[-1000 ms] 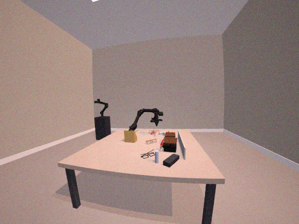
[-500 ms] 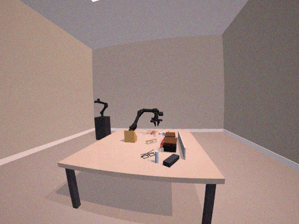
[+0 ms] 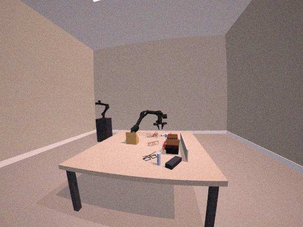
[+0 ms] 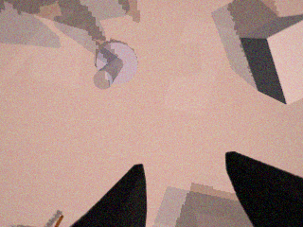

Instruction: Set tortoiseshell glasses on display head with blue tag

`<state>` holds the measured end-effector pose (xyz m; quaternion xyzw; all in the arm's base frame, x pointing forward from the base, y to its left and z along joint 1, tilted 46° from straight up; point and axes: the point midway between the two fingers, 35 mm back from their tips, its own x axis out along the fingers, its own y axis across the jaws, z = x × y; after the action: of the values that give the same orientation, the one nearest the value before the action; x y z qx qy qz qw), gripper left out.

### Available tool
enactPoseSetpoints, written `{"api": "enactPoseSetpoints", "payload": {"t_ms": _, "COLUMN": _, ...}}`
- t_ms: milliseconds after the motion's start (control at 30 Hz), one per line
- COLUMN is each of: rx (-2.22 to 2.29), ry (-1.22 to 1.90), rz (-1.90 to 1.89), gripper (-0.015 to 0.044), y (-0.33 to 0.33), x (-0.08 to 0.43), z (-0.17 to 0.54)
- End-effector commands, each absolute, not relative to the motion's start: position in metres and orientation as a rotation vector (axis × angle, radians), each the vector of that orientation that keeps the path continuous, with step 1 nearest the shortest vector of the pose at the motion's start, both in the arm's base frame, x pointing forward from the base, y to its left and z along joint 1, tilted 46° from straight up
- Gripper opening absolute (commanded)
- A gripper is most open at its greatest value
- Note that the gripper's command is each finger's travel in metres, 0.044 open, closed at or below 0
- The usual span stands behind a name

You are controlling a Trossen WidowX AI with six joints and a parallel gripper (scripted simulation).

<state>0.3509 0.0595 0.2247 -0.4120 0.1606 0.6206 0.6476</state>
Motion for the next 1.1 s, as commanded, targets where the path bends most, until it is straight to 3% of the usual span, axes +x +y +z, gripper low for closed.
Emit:
{"api": "enactPoseSetpoints", "payload": {"t_ms": 0, "rx": -0.742, "ry": 0.560, "rz": 1.348, "gripper": 0.0200, "y": 0.020, "x": 0.356, "z": 0.166}}
{"api": "enactPoseSetpoints", "payload": {"t_ms": 267, "rx": -0.341, "ry": 0.858, "rz": 1.159, "gripper": 0.0200, "y": -0.051, "x": 0.331, "z": 0.066}}
{"api": "enactPoseSetpoints", "payload": {"t_ms": 533, "rx": 0.113, "ry": 1.086, "rz": 0.936, "gripper": 0.0200, "y": -0.087, "x": 0.262, "z": -0.019}}
{"api": "enactPoseSetpoints", "payload": {"t_ms": 833, "rx": 0.139, "ry": 1.096, "rz": 0.924, "gripper": 0.0200, "y": -0.086, "x": 0.257, "z": -0.021}}
{"api": "enactPoseSetpoints", "payload": {"t_ms": 933, "rx": 0.139, "ry": 1.096, "rz": 0.924, "gripper": 0.0121, "y": -0.086, "x": 0.257, "z": -0.021}}
{"api": "enactPoseSetpoints", "payload": {"t_ms": 1067, "rx": 0.139, "ry": 1.096, "rz": 0.924, "gripper": 0.0120, "y": -0.086, "x": 0.257, "z": -0.021}}
